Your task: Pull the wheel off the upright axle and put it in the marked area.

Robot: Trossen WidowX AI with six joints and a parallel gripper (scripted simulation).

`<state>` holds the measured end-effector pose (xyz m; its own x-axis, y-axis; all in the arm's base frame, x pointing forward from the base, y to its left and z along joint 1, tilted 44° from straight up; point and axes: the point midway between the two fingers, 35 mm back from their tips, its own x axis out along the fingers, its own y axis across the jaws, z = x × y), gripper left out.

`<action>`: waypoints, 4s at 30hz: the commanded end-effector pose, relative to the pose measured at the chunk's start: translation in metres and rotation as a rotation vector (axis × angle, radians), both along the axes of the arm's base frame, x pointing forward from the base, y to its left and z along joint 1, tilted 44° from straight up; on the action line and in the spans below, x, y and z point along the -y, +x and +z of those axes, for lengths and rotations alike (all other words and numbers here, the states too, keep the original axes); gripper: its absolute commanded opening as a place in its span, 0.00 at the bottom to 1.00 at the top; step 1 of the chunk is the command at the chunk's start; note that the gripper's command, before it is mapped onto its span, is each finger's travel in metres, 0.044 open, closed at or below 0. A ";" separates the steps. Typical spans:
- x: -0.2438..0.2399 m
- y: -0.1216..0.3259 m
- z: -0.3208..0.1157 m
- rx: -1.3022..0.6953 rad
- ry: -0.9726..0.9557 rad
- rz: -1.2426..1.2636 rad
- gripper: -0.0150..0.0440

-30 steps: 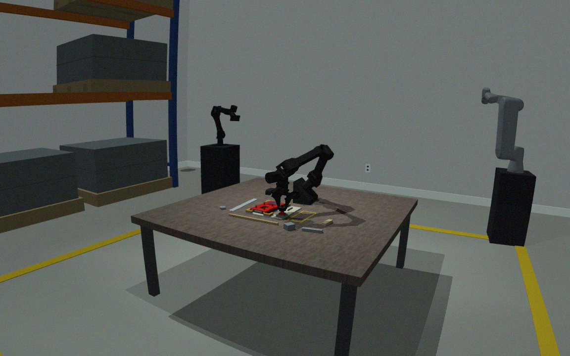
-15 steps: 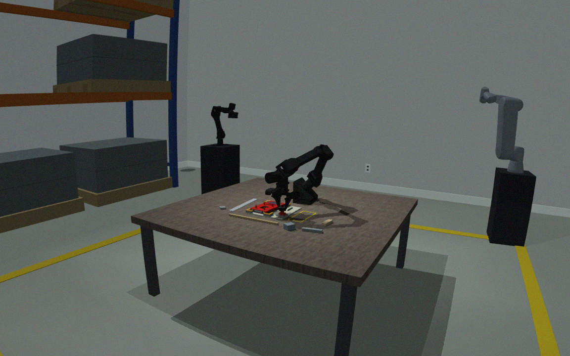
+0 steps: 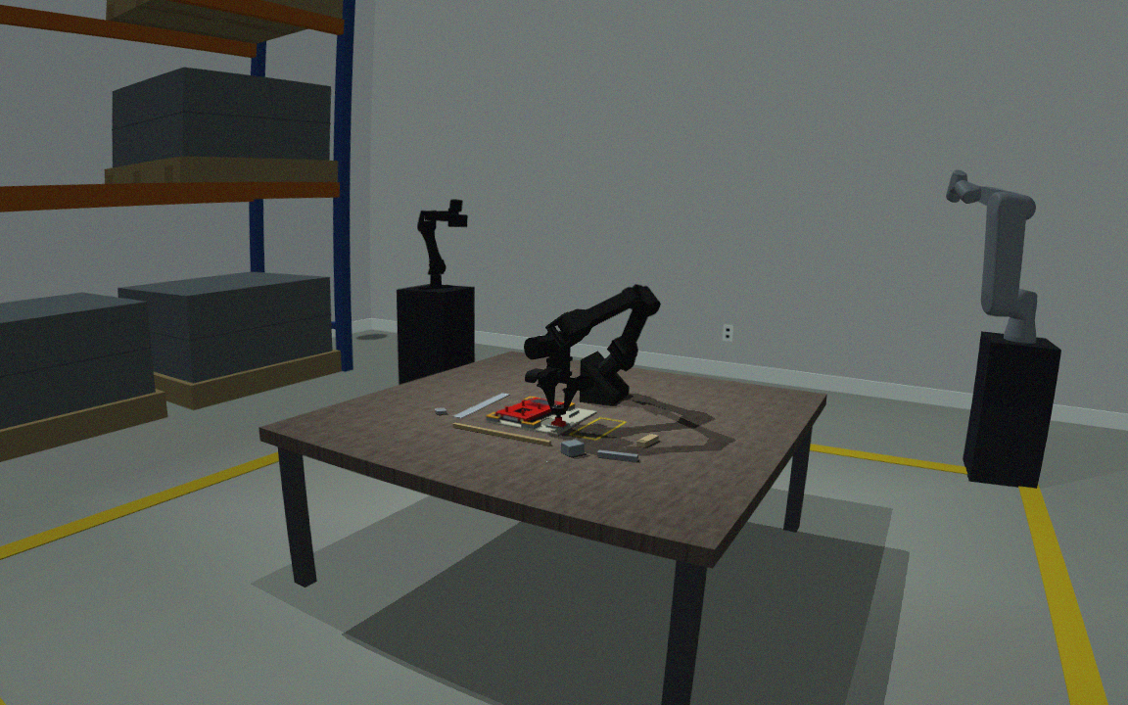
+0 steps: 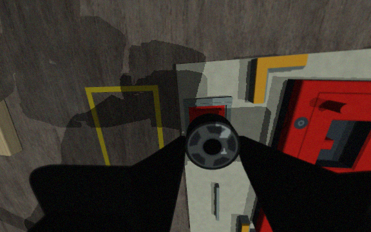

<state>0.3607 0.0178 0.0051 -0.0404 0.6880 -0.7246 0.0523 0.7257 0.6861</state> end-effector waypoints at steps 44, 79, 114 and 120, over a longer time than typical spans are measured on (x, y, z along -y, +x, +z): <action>0.015 0.001 0.015 0.009 0.001 -0.011 0.25; 0.010 -0.012 0.064 0.005 0.003 -0.012 0.25; -0.044 -0.049 0.095 0.005 0.005 -0.012 0.25; -0.063 -0.047 0.074 0.006 0.003 -0.013 0.25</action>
